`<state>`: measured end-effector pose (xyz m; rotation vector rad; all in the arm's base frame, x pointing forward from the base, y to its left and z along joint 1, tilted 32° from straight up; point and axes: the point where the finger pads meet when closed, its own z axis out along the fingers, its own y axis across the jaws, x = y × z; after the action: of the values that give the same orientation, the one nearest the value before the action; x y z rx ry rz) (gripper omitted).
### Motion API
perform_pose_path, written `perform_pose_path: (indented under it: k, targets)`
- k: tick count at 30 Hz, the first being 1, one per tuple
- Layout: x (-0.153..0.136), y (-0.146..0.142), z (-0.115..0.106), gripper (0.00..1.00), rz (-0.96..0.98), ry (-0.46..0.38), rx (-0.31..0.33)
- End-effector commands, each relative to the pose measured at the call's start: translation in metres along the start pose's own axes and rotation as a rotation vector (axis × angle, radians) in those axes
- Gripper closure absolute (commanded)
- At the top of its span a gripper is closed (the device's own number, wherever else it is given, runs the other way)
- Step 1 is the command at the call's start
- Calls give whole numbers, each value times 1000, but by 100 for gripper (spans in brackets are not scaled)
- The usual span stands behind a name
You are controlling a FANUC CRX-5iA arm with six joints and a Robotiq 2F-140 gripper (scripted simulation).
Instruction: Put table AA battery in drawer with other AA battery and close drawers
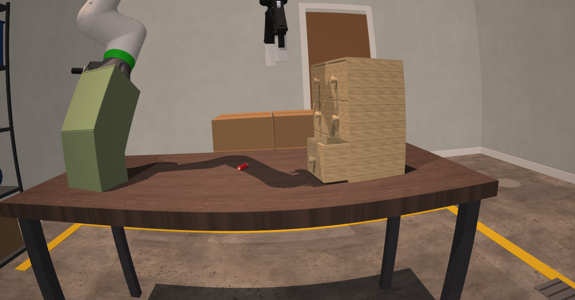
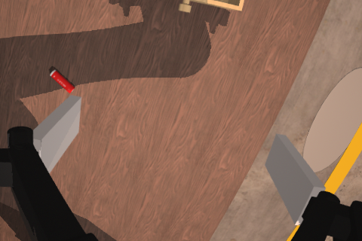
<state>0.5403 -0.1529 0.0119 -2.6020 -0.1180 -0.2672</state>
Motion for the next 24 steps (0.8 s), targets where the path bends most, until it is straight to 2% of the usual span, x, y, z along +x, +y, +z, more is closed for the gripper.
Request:
perform_pose_path:
  k: [1,5,12,14,19,24]
  targets:
    - [2,0,3,0,-2,9,2]
    - [16,0,17,0,-10,64,15]
    - [58,0,58,0,-35,226,51]
    - [58,0,58,0,-35,226,51]
    - [83,0,83,0,-49,326,73]
    - [97,0,97,0,-58,380,86]
